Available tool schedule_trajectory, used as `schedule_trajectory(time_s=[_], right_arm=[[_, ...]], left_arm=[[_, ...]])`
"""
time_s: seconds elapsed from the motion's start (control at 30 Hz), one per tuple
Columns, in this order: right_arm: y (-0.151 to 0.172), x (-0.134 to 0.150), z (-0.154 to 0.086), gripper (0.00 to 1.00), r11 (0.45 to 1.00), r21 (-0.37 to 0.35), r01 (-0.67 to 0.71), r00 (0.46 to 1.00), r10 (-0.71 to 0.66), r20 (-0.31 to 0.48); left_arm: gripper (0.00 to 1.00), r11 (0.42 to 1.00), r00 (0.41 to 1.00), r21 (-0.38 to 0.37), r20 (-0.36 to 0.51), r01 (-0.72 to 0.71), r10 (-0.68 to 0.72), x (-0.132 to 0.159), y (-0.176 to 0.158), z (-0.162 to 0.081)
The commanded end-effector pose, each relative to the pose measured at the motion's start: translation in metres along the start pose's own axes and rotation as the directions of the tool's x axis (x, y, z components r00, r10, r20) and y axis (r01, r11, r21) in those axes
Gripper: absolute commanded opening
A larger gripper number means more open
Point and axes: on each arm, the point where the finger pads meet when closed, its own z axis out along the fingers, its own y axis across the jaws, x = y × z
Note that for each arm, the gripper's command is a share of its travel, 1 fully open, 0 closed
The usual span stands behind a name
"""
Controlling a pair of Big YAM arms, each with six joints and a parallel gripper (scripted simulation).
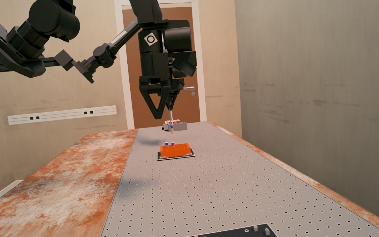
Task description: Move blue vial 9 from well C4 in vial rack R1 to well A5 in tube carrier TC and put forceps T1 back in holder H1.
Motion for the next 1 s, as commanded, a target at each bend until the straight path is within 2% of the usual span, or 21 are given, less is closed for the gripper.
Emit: schedule_trajectory(time_s=[0.0,0.5,0.97], right_arm=[[-0.003,-0.006,-0.002,1.00,1.000,0.008,0.008,1.000,-0.008,0.011],[-0.003,-0.006,-0.002,1.00,1.000,0.008,0.008,1.000,-0.008,0.011],[-0.003,-0.006,-0.002,1.00,1.000,0.008,0.008,1.000,-0.008,0.011]], left_arm=[[0.09,1.000,1.000,0.008,-0.005,0.008,-0.008,0.007,-0.015,-0.003],[0.09,1.000,1.000,-0.003,0.000,0.017,-0.017,0.017,-0.025,0.001],[0.09,1.000,1.000,0.008,-0.005,0.009,-0.009,0.040,-0.044,-0.004]])
